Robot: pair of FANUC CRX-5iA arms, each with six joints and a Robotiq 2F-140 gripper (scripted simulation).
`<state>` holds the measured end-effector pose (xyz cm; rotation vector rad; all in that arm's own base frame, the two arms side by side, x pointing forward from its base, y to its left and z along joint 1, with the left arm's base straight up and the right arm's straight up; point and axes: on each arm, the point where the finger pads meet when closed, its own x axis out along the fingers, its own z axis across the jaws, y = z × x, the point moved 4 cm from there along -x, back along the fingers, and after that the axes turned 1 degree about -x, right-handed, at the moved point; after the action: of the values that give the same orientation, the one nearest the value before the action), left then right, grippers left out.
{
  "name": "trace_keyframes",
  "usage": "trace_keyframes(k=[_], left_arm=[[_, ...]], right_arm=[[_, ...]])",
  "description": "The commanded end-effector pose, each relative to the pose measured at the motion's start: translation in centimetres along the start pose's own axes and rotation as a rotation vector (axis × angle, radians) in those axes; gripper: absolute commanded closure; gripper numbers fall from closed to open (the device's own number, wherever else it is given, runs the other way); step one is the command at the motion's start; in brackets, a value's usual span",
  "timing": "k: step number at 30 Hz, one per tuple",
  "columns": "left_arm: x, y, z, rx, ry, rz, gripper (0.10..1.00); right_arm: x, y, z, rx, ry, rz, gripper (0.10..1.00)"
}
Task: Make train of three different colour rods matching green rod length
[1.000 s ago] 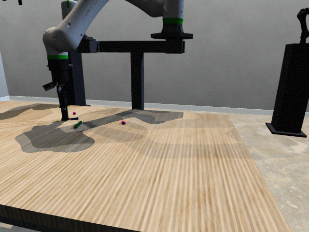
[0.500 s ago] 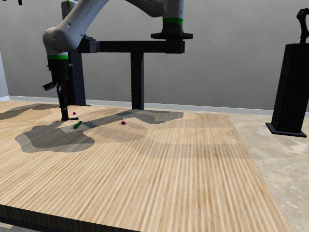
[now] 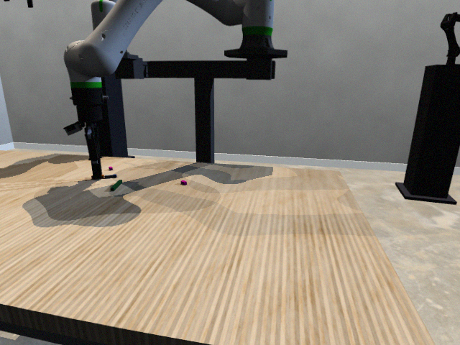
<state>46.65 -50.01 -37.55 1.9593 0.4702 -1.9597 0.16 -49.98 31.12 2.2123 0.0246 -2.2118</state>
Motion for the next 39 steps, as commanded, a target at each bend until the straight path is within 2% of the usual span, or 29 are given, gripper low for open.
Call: trace_keyframes(k=[1,27,39], left_arm=[[-0.15,0.05,-0.06,0.000,0.001,0.002,0.974],[-0.15,-0.07,-0.07,0.000,0.001,0.002,0.974],[-0.15,-0.07,-0.07,0.000,0.001,0.002,0.888]], right_arm=[[-0.08,0.02,0.01,0.000,0.000,0.002,0.098],[-0.08,0.02,0.01,0.000,0.000,0.002,0.098],[-0.08,0.02,0.01,0.000,0.000,0.002,0.098]])
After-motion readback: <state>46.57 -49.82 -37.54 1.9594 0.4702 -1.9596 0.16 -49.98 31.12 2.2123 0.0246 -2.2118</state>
